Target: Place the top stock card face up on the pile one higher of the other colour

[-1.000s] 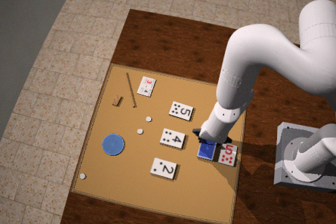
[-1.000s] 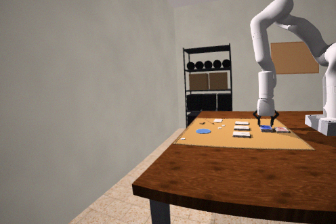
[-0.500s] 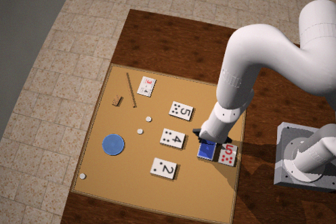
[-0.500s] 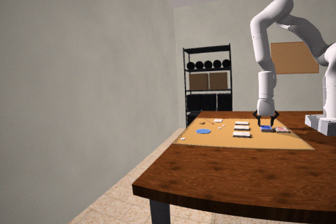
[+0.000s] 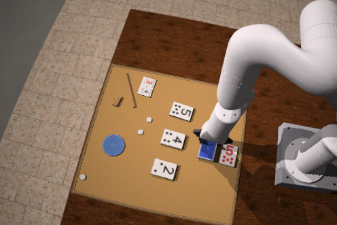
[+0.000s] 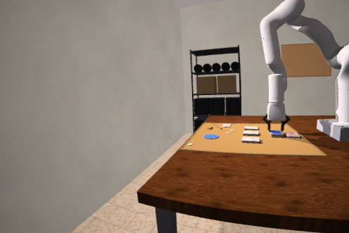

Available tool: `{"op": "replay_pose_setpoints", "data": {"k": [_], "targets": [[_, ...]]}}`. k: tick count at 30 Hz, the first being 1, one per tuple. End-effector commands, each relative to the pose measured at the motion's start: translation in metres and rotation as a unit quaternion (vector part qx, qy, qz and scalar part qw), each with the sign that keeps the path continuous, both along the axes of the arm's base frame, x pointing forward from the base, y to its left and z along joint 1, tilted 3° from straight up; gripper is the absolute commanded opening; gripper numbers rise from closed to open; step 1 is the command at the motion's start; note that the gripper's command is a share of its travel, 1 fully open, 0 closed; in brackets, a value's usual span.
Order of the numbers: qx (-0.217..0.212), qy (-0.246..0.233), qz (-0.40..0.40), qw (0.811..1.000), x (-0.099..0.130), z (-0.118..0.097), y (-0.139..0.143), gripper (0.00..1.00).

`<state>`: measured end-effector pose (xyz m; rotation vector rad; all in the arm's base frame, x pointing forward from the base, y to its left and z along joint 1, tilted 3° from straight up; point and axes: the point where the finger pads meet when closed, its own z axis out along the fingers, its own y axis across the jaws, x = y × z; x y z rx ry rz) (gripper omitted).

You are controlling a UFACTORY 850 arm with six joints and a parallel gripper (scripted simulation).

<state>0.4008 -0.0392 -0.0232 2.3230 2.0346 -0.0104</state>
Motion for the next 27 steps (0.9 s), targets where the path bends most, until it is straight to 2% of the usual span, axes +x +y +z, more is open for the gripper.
{"op": "replay_pose_setpoints", "data": {"k": [1, 25, 26, 27], "targets": [[0.000, -0.001, 0.000, 1.000, 0.0008, 0.0004, -0.0001, 0.73], [0.000, -0.001, 0.000, 1.000, 0.0008, 0.0004, -0.0001, 0.72], [0.000, -0.001, 0.000, 1.000, 0.0008, 0.0004, -0.0001, 0.67], [0.000, -0.001, 0.000, 1.000, 0.0008, 0.0004, -0.0001, 0.67]]}}
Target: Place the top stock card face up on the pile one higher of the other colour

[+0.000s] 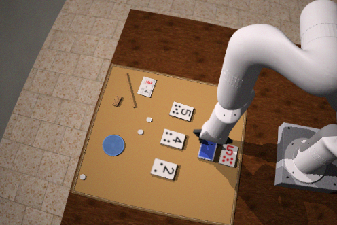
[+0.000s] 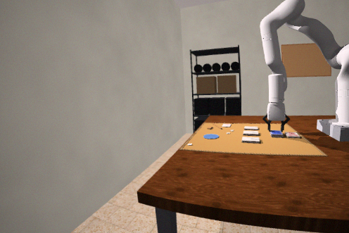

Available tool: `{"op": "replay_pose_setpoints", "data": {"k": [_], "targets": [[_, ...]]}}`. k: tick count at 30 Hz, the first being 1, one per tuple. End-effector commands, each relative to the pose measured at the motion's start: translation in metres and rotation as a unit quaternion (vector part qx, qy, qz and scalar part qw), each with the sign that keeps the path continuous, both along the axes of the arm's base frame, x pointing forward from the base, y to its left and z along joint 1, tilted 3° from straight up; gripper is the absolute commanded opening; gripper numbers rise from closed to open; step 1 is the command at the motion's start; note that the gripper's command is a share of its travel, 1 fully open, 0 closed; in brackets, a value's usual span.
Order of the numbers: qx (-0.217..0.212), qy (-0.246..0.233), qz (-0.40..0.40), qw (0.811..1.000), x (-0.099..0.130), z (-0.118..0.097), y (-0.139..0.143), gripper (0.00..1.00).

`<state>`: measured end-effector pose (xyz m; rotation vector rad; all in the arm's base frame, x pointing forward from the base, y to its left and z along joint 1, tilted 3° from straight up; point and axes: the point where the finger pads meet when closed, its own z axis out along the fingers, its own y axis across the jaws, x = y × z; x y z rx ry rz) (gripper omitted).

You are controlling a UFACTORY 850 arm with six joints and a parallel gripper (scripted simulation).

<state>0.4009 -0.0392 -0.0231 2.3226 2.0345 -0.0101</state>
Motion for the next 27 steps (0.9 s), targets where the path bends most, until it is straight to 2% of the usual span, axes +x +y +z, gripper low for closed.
{"op": "replay_pose_setpoints", "data": {"k": [1, 27], "targets": [[0.000, -0.001, 0.000, 1.000, 0.0006, 0.0003, -0.0001, 0.67], [0.000, -0.001, 0.000, 1.000, 0.0006, 0.0009, -0.0001, 0.65]]}}
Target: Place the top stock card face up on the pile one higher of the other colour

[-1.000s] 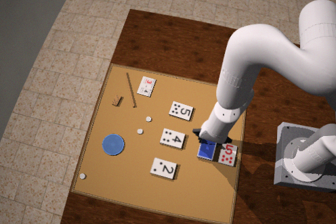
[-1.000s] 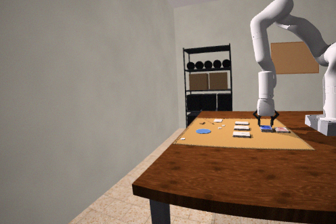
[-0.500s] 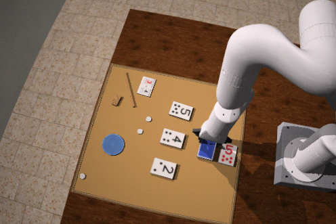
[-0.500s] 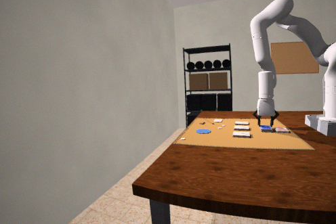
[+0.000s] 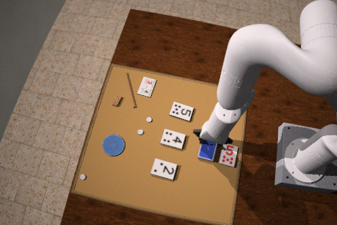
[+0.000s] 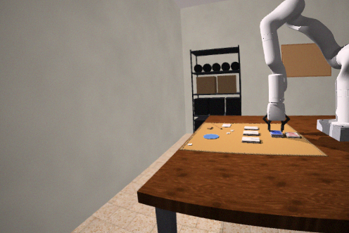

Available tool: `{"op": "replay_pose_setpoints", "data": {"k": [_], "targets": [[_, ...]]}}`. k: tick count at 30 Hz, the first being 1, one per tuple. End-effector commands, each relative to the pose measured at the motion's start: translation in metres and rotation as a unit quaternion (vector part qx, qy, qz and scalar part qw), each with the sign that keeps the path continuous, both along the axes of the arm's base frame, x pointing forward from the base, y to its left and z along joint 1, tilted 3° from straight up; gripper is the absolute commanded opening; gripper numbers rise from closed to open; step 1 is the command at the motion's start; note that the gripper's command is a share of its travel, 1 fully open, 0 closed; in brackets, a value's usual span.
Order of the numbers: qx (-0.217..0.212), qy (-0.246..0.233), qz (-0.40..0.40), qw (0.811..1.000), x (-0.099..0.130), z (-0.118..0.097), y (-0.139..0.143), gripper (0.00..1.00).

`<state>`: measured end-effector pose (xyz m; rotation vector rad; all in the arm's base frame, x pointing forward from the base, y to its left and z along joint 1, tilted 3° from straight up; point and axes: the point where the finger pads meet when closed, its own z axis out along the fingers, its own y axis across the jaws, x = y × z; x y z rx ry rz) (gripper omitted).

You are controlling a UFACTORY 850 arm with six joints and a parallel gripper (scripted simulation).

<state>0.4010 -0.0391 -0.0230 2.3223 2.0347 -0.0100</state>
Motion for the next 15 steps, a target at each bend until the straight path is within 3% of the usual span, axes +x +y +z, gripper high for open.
{"op": "replay_pose_setpoints", "data": {"k": [1, 15], "targets": [[0.000, 0.000, 0.000, 1.000, 0.0005, 0.0010, -0.0001, 0.65], [0.000, 0.000, 0.000, 1.000, 0.0003, 0.0097, 0.0003, 0.65]]}}
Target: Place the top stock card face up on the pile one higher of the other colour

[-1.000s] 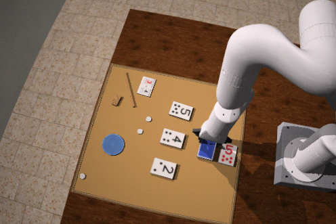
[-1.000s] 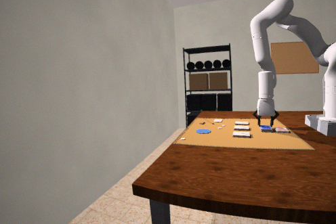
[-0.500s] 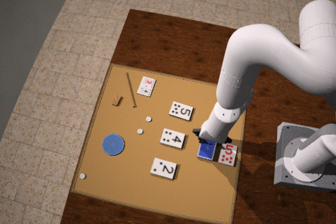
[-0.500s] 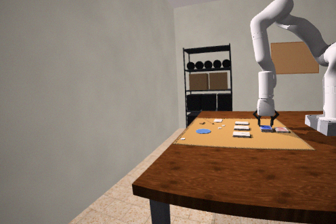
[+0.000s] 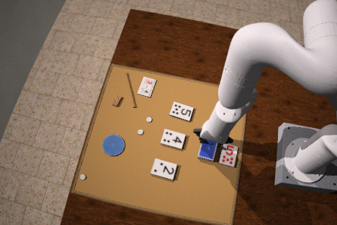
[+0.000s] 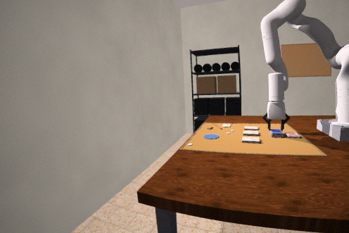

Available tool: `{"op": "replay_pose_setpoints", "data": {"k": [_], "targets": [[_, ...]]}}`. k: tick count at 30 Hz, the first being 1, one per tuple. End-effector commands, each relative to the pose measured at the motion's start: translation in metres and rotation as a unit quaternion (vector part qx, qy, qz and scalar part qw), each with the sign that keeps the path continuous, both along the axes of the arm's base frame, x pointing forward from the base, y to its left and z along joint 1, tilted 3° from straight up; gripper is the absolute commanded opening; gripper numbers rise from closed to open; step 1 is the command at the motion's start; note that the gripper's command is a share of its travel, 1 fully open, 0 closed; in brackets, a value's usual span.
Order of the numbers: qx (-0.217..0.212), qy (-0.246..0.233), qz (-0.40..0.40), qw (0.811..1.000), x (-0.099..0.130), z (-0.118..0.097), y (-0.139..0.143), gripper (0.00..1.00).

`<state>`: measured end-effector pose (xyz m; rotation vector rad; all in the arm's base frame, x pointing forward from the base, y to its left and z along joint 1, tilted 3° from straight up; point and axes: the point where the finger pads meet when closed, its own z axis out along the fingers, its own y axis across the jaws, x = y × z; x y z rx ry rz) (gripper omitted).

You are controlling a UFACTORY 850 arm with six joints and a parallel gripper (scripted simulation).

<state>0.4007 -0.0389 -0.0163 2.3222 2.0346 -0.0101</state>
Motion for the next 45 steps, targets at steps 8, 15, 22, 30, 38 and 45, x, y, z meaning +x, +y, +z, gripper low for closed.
{"op": "replay_pose_setpoints", "data": {"k": [8, 15, 22, 30, 38, 45], "targets": [[0.000, 0.000, 0.000, 1.000, 0.000, 0.012, 0.000, 0.65], [0.000, 0.000, 0.000, 1.000, 0.000, 0.017, 0.001, 0.65], [0.000, 0.000, 0.000, 1.000, 0.000, 0.024, 0.001, 0.65], [0.000, 0.000, 0.000, 1.000, 0.000, 0.029, 0.001, 0.65], [0.000, -0.001, 0.000, 1.000, -0.001, 0.036, 0.002, 0.65], [0.000, -0.001, 0.000, 1.000, -0.001, 0.042, 0.002, 0.65]]}}
